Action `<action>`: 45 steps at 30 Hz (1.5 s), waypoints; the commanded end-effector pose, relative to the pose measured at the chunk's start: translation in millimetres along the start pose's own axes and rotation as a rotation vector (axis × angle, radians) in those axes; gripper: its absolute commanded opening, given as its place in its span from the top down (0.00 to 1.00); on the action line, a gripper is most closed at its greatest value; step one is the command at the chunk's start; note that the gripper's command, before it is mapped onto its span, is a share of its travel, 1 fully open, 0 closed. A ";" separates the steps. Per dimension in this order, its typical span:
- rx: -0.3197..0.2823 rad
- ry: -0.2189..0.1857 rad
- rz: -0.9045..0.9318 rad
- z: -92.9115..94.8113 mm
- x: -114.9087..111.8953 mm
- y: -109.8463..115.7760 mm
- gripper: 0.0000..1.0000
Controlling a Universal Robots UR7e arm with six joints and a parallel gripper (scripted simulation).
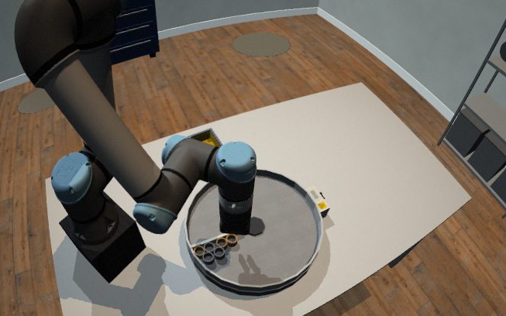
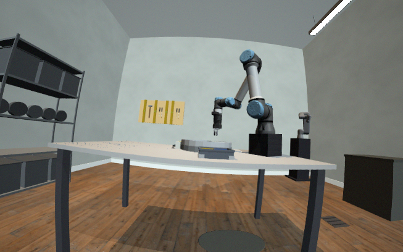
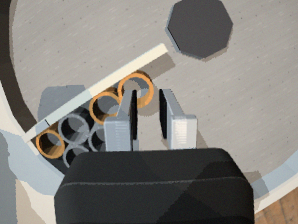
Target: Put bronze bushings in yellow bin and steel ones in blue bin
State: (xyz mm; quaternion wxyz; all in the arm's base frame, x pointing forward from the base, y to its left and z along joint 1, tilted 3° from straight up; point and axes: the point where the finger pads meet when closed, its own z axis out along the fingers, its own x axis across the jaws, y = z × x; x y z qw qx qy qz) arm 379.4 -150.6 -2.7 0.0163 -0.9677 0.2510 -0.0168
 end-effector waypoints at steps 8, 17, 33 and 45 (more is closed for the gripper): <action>0.000 0.001 0.000 -0.3 0.4 0.1 0.58; 0.000 0.001 0.000 -0.3 0.4 0.1 0.58; 0.000 0.001 0.000 -0.3 0.4 0.1 0.60; 0.000 0.001 0.000 -0.3 0.4 0.1 0.60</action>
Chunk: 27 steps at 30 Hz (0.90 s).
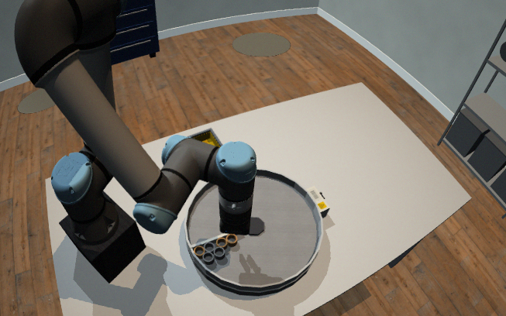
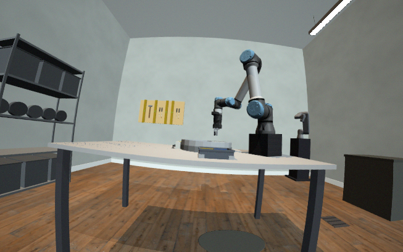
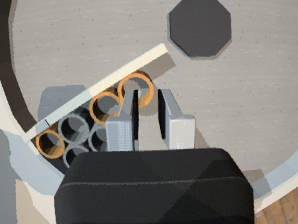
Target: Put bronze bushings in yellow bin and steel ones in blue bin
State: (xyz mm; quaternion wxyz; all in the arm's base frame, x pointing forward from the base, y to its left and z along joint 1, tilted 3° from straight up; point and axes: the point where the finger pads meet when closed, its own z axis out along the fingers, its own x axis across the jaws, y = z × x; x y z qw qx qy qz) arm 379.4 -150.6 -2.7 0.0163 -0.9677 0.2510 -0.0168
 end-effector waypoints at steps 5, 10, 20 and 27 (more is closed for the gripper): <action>0.000 0.001 0.000 -0.4 0.4 0.1 0.60; 0.000 0.001 0.000 -0.4 0.4 0.1 0.60; 0.000 0.001 0.000 -0.4 0.4 0.1 0.60; 0.000 0.002 0.000 11.9 0.6 0.4 0.60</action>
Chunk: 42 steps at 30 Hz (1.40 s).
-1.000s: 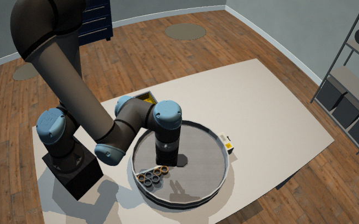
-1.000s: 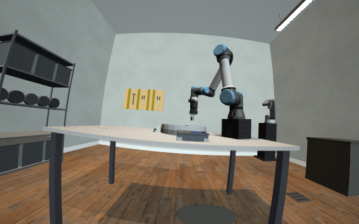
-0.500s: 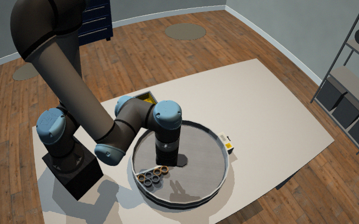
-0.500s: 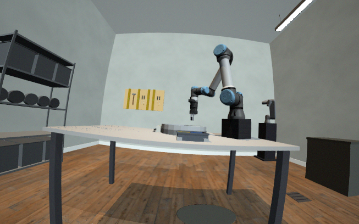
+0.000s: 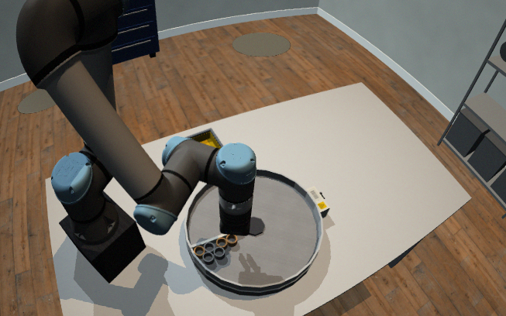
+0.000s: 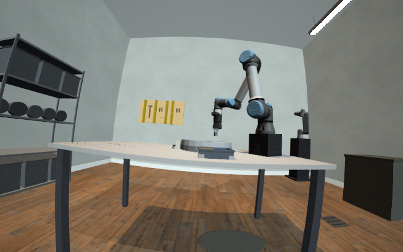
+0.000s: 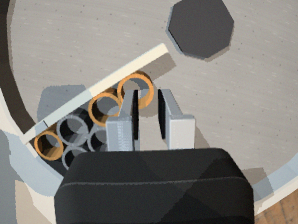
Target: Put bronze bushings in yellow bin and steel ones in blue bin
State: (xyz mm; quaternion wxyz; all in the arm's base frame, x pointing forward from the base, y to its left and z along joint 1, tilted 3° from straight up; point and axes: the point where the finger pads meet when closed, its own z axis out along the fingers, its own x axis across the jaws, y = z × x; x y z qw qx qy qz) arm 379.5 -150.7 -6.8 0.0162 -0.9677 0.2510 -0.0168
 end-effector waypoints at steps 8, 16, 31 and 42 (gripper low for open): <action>-0.001 0.002 0.000 23.1 0.9 0.7 0.60; -0.001 0.002 0.000 32.2 1.1 1.0 0.60; -0.001 0.002 0.000 42.0 1.1 1.2 0.60; -0.001 0.002 0.000 51.7 1.2 1.2 0.60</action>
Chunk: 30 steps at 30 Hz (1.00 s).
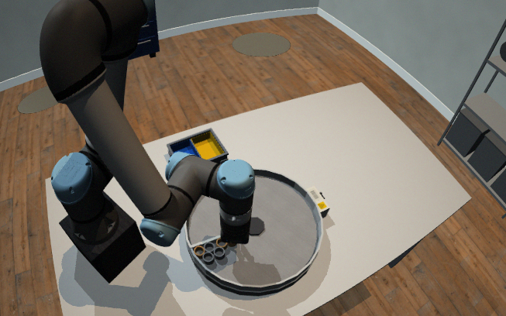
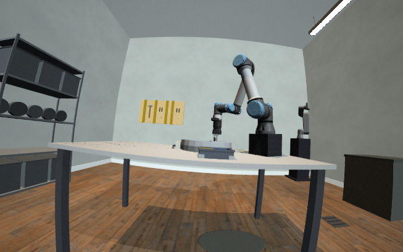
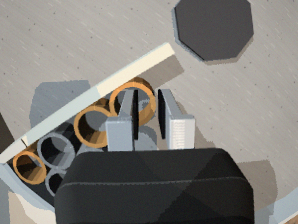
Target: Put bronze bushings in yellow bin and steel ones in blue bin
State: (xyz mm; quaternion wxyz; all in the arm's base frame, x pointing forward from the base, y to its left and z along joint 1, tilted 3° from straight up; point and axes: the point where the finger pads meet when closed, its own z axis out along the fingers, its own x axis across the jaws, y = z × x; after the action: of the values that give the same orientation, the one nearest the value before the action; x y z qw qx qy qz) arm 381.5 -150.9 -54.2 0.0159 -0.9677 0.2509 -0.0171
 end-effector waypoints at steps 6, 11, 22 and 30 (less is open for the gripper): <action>0.000 0.001 0.000 7.1 0.5 0.1 0.60; 0.000 0.001 0.000 12.6 0.5 0.1 0.60; 0.000 0.002 0.000 21.0 0.5 0.1 0.60; 0.000 0.002 0.000 21.0 0.5 0.1 0.60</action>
State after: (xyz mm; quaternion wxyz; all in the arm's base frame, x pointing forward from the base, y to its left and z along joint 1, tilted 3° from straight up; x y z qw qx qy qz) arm 382.4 -150.5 -75.1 0.0159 -0.9677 0.2509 -0.0172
